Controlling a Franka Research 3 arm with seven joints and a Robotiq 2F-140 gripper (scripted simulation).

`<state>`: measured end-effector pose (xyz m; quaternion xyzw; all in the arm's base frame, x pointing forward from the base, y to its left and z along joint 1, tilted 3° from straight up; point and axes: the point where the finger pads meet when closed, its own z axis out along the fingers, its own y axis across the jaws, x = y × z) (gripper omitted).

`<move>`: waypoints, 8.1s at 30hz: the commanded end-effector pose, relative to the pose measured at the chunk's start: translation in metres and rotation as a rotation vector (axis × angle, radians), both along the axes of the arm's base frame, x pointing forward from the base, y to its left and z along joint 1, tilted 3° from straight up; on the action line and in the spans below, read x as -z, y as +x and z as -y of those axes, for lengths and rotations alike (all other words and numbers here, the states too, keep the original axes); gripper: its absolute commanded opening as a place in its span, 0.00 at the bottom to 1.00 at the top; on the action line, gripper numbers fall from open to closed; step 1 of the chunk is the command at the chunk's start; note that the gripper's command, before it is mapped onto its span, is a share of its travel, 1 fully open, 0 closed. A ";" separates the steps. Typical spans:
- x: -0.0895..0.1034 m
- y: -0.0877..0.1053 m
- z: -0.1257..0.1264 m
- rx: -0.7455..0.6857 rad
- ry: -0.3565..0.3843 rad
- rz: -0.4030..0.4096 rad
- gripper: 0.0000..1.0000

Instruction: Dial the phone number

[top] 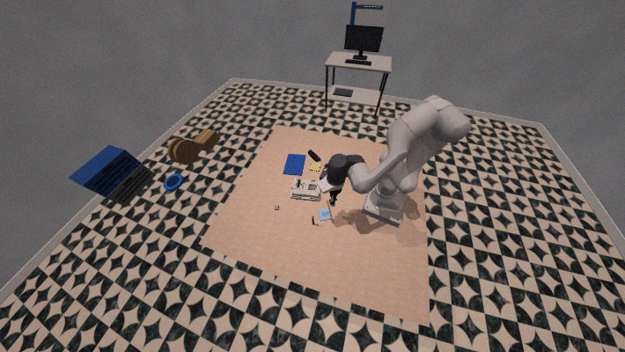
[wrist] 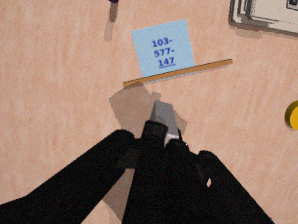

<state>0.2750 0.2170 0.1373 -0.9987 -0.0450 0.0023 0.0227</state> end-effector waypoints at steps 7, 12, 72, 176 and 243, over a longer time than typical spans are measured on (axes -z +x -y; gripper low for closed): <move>-0.001 0.061 -0.008 -0.028 0.005 0.010 0.00; -0.002 0.080 -0.010 -0.028 0.005 0.010 0.00; -0.002 0.140 -0.017 -0.028 0.005 0.010 0.00; 0.049 0.203 0.096 -0.161 0.120 0.618 0.00; 0.136 0.221 0.125 -0.161 0.120 0.618 0.00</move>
